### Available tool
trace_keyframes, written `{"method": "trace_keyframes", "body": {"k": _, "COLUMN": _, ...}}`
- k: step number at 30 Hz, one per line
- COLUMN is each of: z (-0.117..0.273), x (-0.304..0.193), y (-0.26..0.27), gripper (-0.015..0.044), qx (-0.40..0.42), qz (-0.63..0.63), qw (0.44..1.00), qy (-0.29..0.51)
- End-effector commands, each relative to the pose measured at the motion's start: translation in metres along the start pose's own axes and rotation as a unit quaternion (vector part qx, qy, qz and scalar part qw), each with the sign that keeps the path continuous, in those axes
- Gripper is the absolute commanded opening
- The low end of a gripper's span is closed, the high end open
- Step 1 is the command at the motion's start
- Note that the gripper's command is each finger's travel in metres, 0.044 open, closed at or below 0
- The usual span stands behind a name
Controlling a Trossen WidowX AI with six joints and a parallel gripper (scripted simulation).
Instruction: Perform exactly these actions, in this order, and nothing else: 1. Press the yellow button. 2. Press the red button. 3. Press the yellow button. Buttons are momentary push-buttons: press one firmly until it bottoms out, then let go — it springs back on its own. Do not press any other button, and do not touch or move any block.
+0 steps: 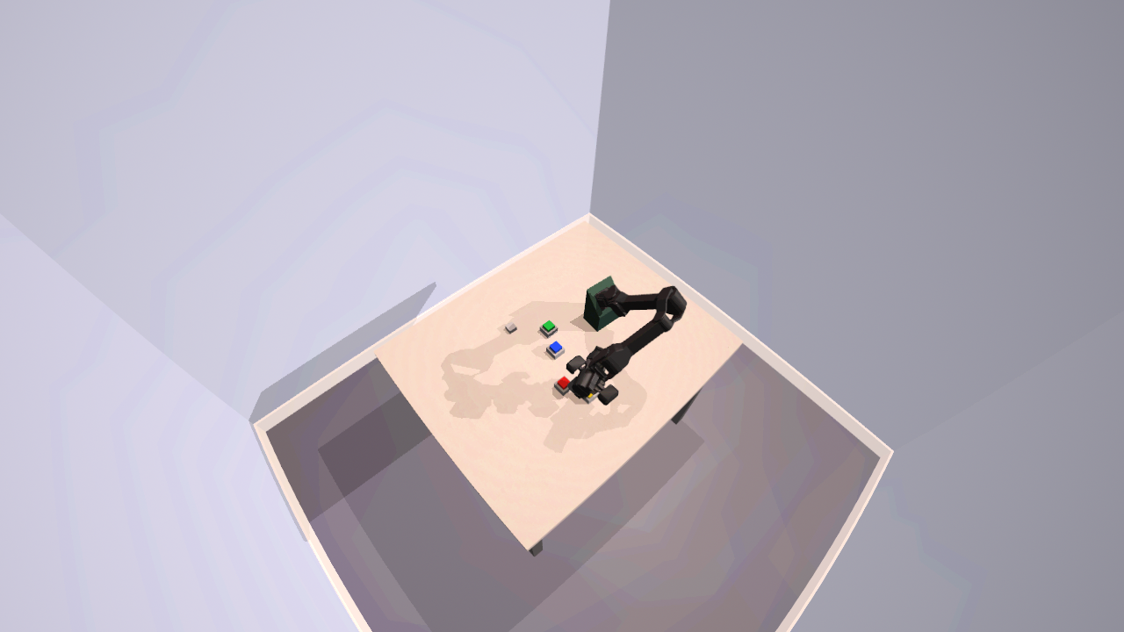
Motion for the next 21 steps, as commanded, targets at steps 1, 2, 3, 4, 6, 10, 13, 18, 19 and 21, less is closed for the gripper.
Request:
{"method": "trace_keyframes", "body": {"k": 1, "z": 0.021, "x": 0.001, "y": 0.0, "gripper": 0.002, "qx": -0.002, "qz": 0.0, "qw": 1.0, "qy": -0.001}}
{"method": "trace_keyframes", "body": {"k": 2, "z": 0.029, "x": 0.0, "y": -0.001, "gripper": 0.002, "qx": -0.002, "qz": -0.001, "qw": 1.0, "qy": -0.001}}
{"method": "trace_keyframes", "body": {"k": 3, "z": 0.031, "x": 0.0, "y": -0.001, "gripper": 0.002, "qx": -0.002, "qz": -0.002, "qw": 1.0, "qy": -0.001}}
{"method": "trace_keyframes", "body": {"k": 4, "z": 0.031, "x": 0.0, "y": -0.001, "gripper": 0.002, "qx": -0.002, "qz": -0.002, "qw": 1.0, "qy": -0.001}}
{"method": "trace_keyframes", "body": {"k": 6, "z": 0.031, "x": 0.0, "y": -0.001, "gripper": 0.002, "qx": -0.002, "qz": -0.002, "qw": 1.0, "qy": -0.001}}
{"method": "trace_keyframes", "body": {"k": 10, "z": 0.07, "x": 0.002, "y": -0.001, "gripper": 0.002, "qx": -0.005, "qz": -0.002, "qw": 1.0, "qy": 0.0}}
{"method": "trace_keyframes", "body": {"k": 13, "z": 0.092, "x": 0.0, "y": 0.0, "gripper": 0.002, "qx": -0.004, "qz": -0.002, "qw": 1.0, "qy": 0.0}}
{"method": "trace_keyframes", "body": {"k": 18, "z": 0.092, "x": 0.004, "y": -0.009, "gripper": 0.002, "qx": -0.005, "qz": -0.002, "qw": 1.0, "qy": 0.0}}
{"method": "trace_keyframes", "body": {"k": 19, "z": 0.092, "x": 0.009, "y": -0.02, "gripper": 0.002, "qx": -0.006, "qz": -0.002, "qw": 1.0, "qy": 0.0}}
{"method": "trace_keyframes", "body": {"k": 21, "z": 0.092, "x": 0.019, "y": -0.049, "gripper": 0.002, "qx": -0.007, "qz": -0.002, "qw": 1.0, "qy": 0.0}}
Point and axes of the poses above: the point midway between the two fingers, 35 mm back from their tips, its own z axis back along the fingers, its own y axis across the jaws, x = y × z, the point moved 10 cm from there along z, back along the fingers, and after that the axes turned 10 degrees about z, right-handed, at the moved point
